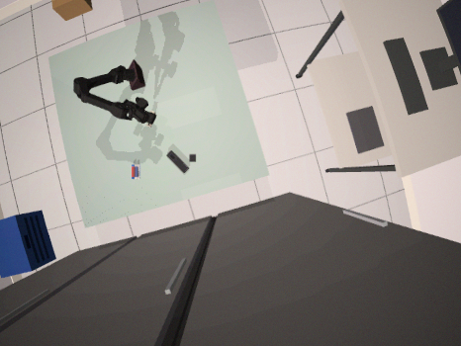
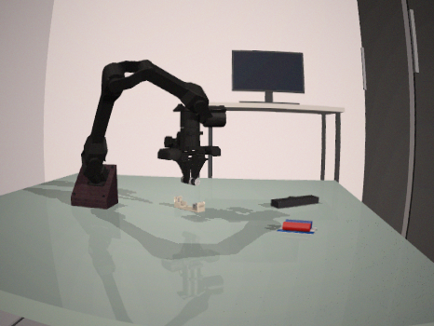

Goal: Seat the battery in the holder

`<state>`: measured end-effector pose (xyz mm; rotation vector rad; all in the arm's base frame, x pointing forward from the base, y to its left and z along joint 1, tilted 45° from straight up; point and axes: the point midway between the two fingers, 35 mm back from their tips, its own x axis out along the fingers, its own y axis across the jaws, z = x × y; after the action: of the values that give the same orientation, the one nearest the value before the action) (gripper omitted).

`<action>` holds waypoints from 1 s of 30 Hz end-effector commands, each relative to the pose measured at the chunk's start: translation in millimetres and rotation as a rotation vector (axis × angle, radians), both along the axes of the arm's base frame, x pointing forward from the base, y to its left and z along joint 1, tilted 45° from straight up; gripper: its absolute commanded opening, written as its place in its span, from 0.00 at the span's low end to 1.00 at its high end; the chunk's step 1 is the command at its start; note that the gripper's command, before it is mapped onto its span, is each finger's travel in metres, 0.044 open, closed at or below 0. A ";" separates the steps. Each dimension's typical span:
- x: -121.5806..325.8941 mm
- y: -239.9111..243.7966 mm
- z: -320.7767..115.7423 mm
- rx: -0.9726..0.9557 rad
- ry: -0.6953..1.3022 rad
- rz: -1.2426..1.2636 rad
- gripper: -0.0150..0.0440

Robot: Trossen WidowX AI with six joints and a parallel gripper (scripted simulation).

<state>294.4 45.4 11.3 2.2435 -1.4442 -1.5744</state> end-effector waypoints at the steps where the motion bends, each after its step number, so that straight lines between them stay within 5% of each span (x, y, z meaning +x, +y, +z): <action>1: -7.9 5.9 -4.1 -0.006 0.118 0.117 0.36; 30: -8.3 -23.5 -35.3 0.159 0.288 -0.062 0.36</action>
<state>285.1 24.3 -22.7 1.9792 -1.3561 -1.9582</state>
